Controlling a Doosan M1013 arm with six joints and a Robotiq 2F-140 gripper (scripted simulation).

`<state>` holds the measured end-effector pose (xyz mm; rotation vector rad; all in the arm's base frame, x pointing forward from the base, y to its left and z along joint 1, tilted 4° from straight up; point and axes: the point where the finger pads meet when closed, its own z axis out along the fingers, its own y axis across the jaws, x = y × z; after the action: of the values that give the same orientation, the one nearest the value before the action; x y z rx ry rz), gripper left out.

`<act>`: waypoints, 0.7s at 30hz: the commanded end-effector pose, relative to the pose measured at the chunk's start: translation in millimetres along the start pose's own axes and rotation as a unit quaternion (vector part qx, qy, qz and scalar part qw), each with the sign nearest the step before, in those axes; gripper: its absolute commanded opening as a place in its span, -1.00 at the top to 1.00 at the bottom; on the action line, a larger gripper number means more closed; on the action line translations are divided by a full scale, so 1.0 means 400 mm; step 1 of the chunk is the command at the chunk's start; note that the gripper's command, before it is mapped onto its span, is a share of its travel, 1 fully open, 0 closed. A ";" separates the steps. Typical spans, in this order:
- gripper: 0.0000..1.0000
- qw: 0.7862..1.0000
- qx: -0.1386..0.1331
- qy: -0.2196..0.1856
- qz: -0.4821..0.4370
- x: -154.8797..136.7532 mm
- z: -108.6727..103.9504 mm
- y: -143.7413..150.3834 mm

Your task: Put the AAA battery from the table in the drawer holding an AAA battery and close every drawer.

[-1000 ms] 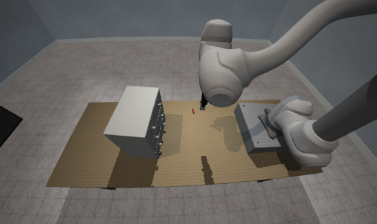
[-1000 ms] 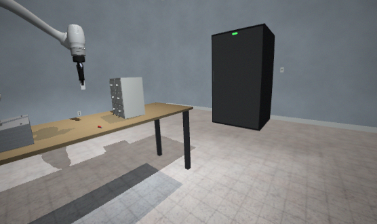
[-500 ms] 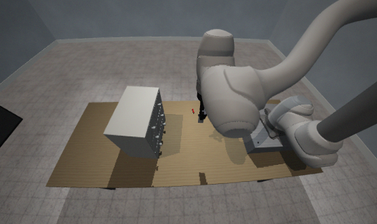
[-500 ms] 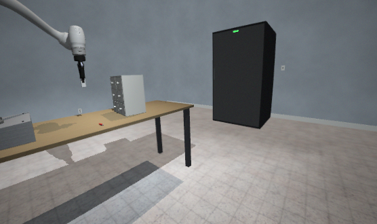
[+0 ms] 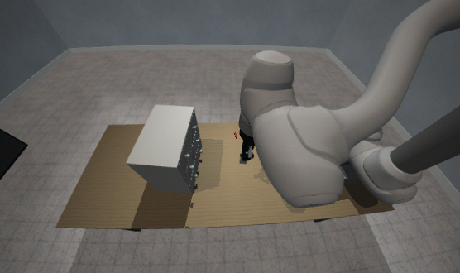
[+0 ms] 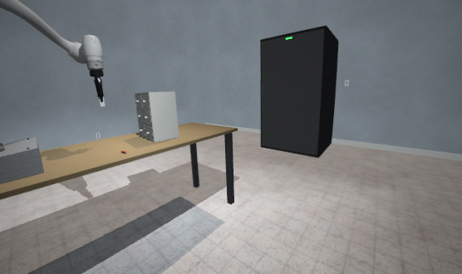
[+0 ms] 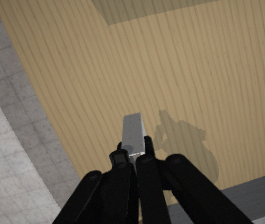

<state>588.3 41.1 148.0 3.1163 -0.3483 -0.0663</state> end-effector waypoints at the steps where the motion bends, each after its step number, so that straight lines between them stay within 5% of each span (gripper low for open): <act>1: 1.00 1.000 0.000 0.021 0.000 0.009 0.009 0.000; 7: 1.00 0.997 0.000 0.081 0.000 0.033 0.034 0.000; 17: 1.00 0.964 -0.001 0.268 0.000 0.111 0.114 0.001; 21: 1.00 0.957 -0.001 0.290 0.001 0.121 0.123 0.002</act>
<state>623.6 37.0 109.6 3.0350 -0.3080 0.6358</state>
